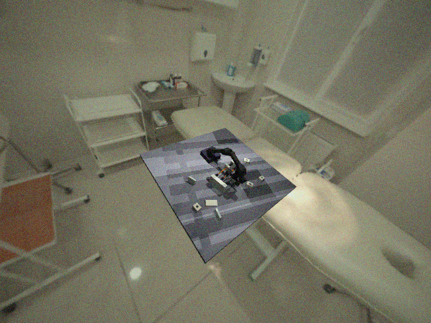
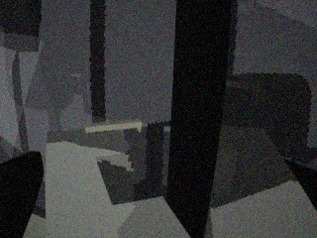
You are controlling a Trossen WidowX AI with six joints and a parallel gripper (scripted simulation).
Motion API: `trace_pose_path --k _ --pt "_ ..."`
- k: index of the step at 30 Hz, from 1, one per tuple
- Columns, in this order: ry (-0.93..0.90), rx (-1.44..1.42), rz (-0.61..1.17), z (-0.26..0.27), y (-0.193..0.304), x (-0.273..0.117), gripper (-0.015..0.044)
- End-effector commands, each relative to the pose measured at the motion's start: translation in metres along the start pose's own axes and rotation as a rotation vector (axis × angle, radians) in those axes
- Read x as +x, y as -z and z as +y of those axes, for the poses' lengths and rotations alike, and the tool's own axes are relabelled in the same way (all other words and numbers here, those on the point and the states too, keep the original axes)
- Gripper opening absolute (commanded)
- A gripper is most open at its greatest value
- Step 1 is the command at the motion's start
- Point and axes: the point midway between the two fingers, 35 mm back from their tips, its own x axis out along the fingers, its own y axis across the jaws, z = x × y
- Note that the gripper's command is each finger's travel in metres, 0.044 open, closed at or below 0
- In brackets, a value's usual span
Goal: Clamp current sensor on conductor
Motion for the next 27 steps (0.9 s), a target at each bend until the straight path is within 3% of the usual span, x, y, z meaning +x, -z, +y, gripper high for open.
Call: trace_pose_path --k 1,27 --pt "-0.028 0.001 0.001 0.0089 -0.0003 -0.0041 0.044" --pt "0.0 0.0 0.0 0.0 0.0 0.0 0.0271"
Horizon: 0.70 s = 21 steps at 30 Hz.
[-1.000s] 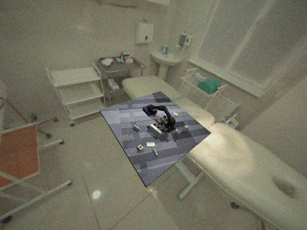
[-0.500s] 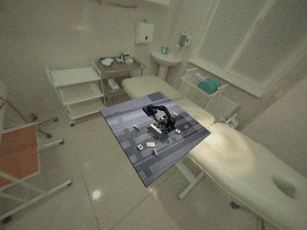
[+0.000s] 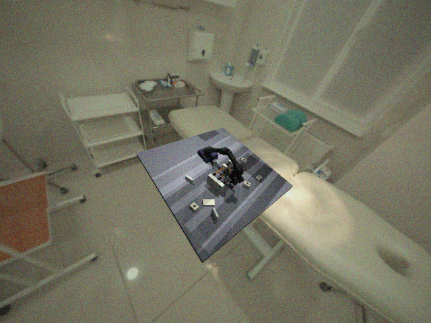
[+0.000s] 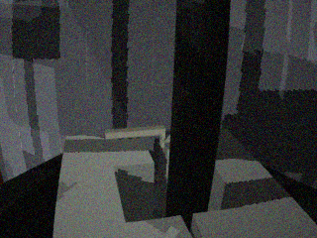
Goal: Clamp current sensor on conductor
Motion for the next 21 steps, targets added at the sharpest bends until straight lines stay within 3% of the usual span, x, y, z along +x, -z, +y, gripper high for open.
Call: trace_pose_path --k 1,8,14,16,21 --pt "-0.001 0.0 0.0 0.0005 0.0 -0.0005 0.0264" --pt "-0.001 0.0 0.0 0.0005 0.0 -0.0005 0.0217" --pt "0.085 0.002 -0.002 -0.0012 0.0004 -0.002 0.006" --pt "0.033 0.004 0.003 -0.002 0.0009 0.001 0.0007" --pt "0.033 0.004 0.003 -0.002 0.0009 0.001 0.0"
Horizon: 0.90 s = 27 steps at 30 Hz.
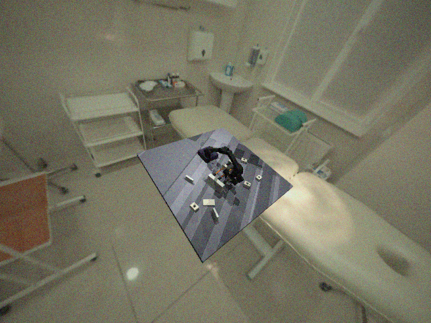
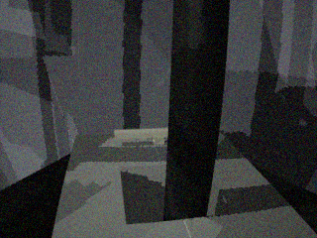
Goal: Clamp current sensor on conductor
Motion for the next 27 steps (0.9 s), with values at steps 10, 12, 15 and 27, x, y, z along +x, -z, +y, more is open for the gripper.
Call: trace_pose_path --k 10,12,15,27 --pt "0.097 0.002 0.0 -0.0043 0.0006 -0.0004 0.0" --pt "0.152 0.002 -0.001 -0.0055 0.0006 0.0001 0.0" --pt "0.239 0.001 0.0 -0.0061 0.0003 0.0007 0.0" --pt "0.276 0.0 0.0 -0.0063 0.0002 0.001 0.0"
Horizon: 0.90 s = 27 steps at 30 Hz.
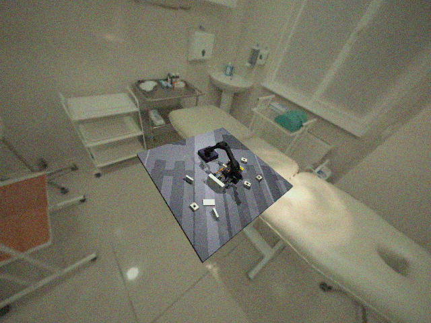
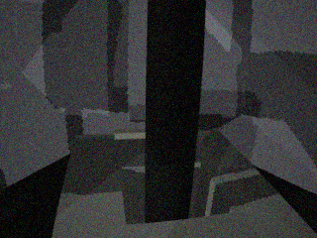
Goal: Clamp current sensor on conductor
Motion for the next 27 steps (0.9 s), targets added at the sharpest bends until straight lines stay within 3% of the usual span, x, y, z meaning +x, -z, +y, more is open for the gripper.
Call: trace_pose_path --k 1,7,22,27 --pt "0.034 -0.003 -0.006 0.0006 -0.001 0.0001 0.0" --pt "0.177 -0.003 -0.005 0.0011 -0.001 0.0007 0.0" --pt "0.18 -0.002 -0.004 0.0004 -0.0006 0.0058 0.0" --pt "0.182 0.001 0.0 0.0 0.0 0.0013 0.0131"
